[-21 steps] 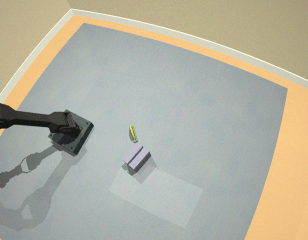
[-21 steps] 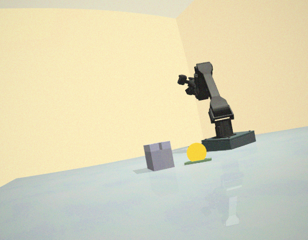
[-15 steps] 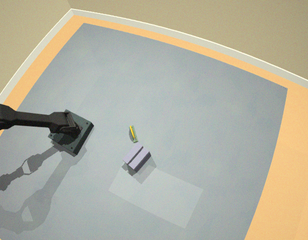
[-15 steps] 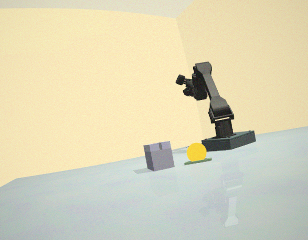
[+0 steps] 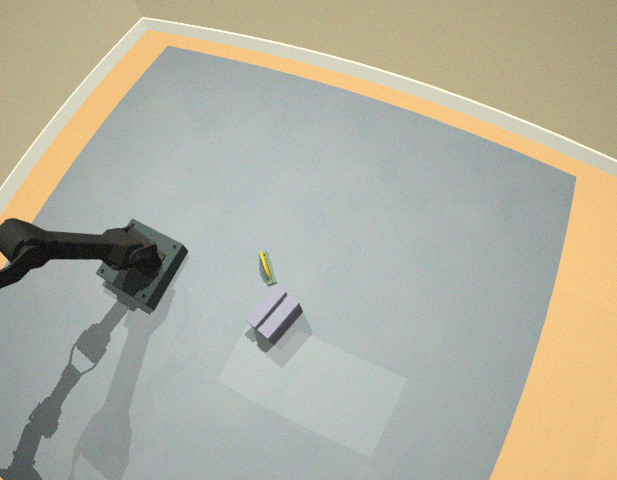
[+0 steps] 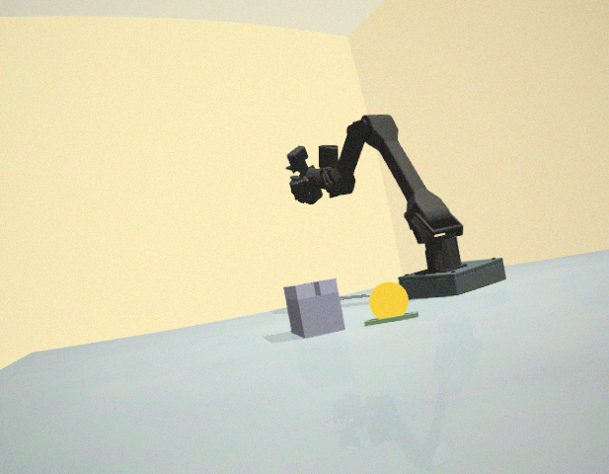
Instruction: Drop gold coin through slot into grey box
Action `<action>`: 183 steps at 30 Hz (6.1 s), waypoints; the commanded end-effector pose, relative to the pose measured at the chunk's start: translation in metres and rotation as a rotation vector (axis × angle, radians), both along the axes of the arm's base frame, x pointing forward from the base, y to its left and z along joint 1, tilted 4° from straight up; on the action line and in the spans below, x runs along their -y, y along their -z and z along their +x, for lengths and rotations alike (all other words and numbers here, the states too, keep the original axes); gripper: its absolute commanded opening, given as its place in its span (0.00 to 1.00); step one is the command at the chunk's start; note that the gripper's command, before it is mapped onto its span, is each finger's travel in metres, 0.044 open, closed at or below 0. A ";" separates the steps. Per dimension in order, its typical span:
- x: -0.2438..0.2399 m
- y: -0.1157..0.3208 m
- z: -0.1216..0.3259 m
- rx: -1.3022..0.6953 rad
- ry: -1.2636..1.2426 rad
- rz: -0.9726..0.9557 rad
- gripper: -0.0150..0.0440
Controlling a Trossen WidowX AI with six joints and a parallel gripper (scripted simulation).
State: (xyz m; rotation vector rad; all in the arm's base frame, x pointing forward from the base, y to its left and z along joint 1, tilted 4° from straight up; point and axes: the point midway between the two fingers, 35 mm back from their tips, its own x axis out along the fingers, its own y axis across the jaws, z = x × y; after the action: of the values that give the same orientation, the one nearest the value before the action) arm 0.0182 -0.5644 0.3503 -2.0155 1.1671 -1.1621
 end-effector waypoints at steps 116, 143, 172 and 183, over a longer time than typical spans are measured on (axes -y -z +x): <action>-0.691 0.329 0.223 1.055 0.993 1.963 0.53; -0.691 0.313 0.224 1.055 0.993 1.963 0.25; -0.686 0.240 0.219 1.056 0.992 1.963 0.25; -0.686 0.236 0.216 1.277 1.128 1.875 0.25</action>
State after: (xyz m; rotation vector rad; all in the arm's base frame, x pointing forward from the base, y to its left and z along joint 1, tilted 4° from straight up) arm 0.2355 0.1222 0.1122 0.7547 1.4474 -0.6194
